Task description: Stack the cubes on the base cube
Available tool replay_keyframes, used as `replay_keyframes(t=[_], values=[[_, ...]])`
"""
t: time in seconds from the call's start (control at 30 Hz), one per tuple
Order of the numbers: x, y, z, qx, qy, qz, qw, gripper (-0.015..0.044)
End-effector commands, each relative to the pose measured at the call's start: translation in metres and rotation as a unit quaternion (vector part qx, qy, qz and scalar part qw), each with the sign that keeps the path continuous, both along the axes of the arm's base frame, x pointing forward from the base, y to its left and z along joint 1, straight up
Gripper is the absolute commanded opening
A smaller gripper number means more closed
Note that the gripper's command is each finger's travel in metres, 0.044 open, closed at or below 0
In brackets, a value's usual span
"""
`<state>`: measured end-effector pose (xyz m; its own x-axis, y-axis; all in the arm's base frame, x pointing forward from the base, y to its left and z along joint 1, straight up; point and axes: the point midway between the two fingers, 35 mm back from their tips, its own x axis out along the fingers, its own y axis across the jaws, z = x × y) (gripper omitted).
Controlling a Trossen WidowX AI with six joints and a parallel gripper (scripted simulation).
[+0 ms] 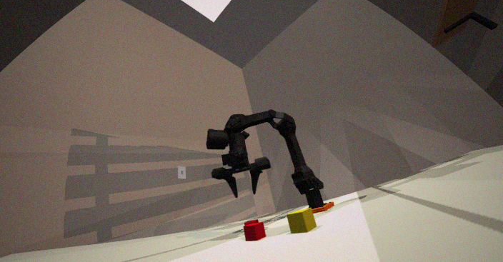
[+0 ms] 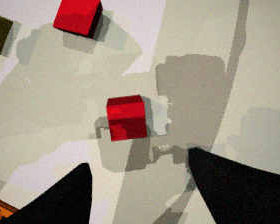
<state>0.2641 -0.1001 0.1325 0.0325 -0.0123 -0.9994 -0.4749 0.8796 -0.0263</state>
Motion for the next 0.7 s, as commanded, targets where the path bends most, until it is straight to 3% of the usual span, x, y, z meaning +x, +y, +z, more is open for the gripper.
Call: replay_keyframes(t=[0.0, 0.67], values=[[-0.001, 0.001, -0.031, 0.004, 0.004, -0.003, 1.000, 0.0265], [-0.001, 0.001, -0.067, 0.004, 0.004, -0.004, 1.000, 0.0265]])
